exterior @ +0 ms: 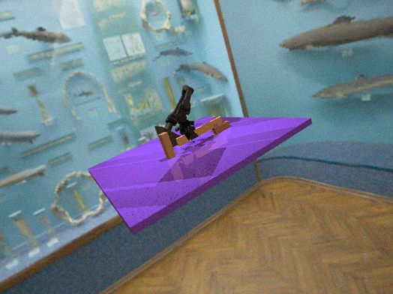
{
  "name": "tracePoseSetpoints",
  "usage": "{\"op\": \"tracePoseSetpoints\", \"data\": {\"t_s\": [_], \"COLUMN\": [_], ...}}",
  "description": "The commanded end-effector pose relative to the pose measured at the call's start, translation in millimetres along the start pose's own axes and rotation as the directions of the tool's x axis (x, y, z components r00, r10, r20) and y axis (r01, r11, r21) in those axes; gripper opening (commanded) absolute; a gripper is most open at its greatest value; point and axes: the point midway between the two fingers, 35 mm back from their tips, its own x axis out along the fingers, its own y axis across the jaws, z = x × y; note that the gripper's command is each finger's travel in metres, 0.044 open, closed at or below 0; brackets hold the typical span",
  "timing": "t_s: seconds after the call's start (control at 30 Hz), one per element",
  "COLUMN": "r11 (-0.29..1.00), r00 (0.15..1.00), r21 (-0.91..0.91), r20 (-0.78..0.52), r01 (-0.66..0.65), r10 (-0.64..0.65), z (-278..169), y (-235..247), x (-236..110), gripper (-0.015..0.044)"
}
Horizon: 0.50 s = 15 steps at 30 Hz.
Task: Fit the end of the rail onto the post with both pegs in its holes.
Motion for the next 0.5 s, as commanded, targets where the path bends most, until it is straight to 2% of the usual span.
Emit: {"op": "tracePoseSetpoints", "data": {"t_s": [0.0, 0.47], "r11": [1.000, 1.000], "r00": [1.000, 1.000], "r21": [-0.003, -0.003], "r20": [-0.003, -0.003], "r01": [0.013, 0.013], "r10": [-0.013, -0.013], "z": [0.2, 0.1], "y": [-2.2, -2.0], "x": [-6.3, -10.6], "gripper": [0.0000, 0.0000]}}
